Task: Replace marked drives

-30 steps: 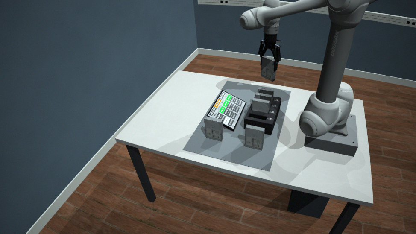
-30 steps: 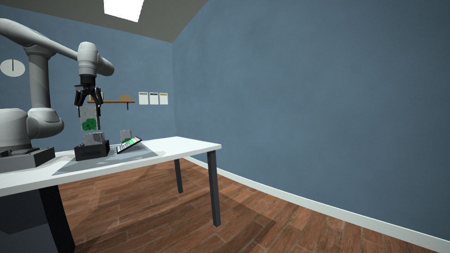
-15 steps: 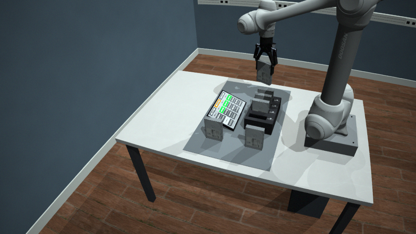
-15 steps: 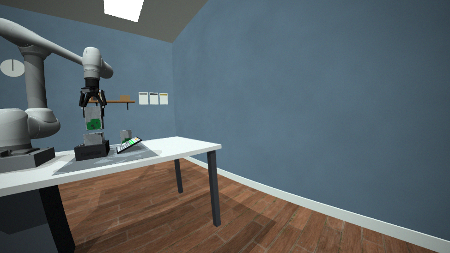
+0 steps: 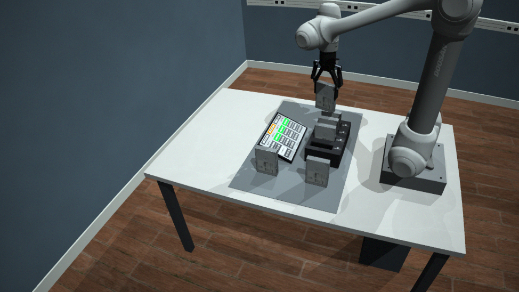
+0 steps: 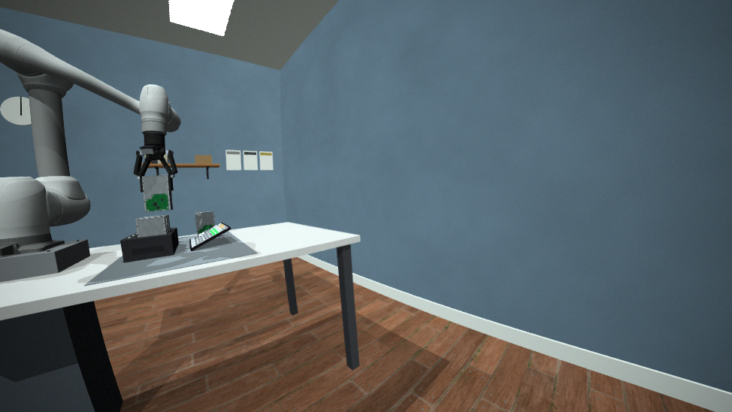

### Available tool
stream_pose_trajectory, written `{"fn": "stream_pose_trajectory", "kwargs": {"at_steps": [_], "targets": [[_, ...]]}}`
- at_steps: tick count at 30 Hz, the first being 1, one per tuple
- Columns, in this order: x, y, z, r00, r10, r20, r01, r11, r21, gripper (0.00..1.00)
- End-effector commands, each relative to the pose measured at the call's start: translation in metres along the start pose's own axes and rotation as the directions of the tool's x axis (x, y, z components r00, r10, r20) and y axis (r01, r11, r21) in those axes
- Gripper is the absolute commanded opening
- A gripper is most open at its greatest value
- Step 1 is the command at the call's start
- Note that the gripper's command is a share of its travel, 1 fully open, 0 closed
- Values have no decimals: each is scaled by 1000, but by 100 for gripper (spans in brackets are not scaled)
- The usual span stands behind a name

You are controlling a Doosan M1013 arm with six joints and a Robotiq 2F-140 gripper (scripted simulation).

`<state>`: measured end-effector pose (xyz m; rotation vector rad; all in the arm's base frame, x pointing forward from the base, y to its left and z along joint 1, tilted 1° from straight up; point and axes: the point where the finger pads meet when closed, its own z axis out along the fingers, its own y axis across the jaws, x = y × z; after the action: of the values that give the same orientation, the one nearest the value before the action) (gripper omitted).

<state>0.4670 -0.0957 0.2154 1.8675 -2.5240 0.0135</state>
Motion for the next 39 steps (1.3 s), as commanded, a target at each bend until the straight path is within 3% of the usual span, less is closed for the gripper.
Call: {"fn": "stream_pose_trajectory", "kwargs": {"at_steps": [1,24,39], "targets": [[-19,4,-1,1000,-28,0,28,1000,1,10],[-106,40,0,986,-168,0,168,986,1,10],[-138,58,0,975,-222,-1,222,975,1,10]]}}
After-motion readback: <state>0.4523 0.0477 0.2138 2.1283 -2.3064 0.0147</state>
